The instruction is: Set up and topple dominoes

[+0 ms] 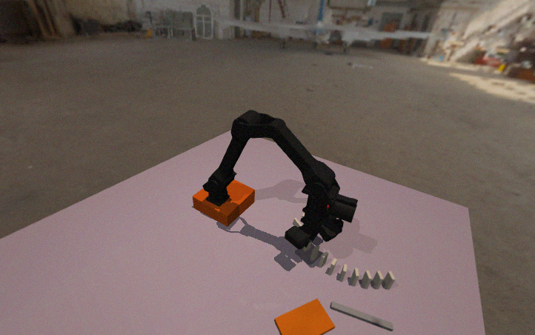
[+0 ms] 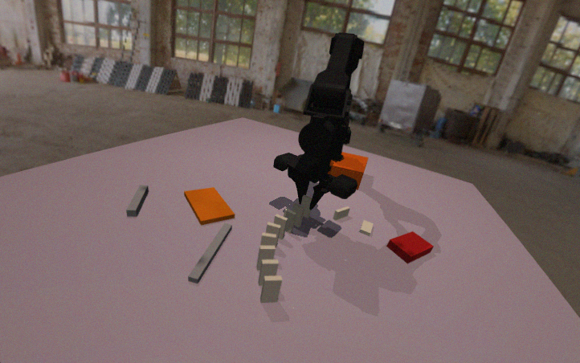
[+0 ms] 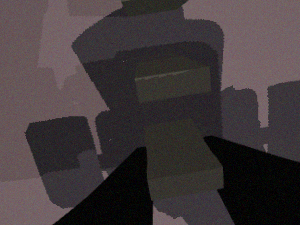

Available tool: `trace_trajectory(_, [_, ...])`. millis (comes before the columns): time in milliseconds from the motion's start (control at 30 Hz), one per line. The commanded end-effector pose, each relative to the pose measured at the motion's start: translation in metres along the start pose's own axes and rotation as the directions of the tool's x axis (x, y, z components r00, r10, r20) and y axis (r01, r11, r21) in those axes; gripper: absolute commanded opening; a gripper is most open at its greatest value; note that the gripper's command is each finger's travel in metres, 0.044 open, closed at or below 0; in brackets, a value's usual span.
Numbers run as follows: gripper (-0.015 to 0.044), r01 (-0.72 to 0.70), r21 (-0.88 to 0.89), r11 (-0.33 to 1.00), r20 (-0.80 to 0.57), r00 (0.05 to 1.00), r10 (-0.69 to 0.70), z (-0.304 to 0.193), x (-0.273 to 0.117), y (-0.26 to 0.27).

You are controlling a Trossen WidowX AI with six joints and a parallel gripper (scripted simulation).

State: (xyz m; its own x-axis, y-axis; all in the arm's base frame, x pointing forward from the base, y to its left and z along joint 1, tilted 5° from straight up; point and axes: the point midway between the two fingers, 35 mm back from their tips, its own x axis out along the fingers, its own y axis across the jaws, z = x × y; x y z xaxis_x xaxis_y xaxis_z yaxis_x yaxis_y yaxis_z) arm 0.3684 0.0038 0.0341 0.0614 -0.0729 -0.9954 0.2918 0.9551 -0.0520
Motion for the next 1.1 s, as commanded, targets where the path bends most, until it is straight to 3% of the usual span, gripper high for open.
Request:
trace_trajectory(0, [0.0107, 0.005, -0.004, 1.000, 0.001, 1.000, -0.005, -0.001, 0.009, -0.001])
trace_trajectory(333, [0.0107, 0.005, -0.004, 1.000, 0.001, 1.000, -0.005, -0.001, 0.009, -0.001])
trace_trajectory(733, [0.0422, 0.005, -0.004, 1.000, 0.001, 1.000, -0.005, -0.001, 0.009, -0.001])
trace_trajectory(867, [0.0440, 0.005, -0.004, 1.000, 0.001, 1.000, -0.005, -0.001, 0.006, -0.001])
trace_trajectory(1067, [0.0440, 0.001, -0.001, 1.000, 0.000, 1.000, -0.001, 0.004, -0.081, 0.002])
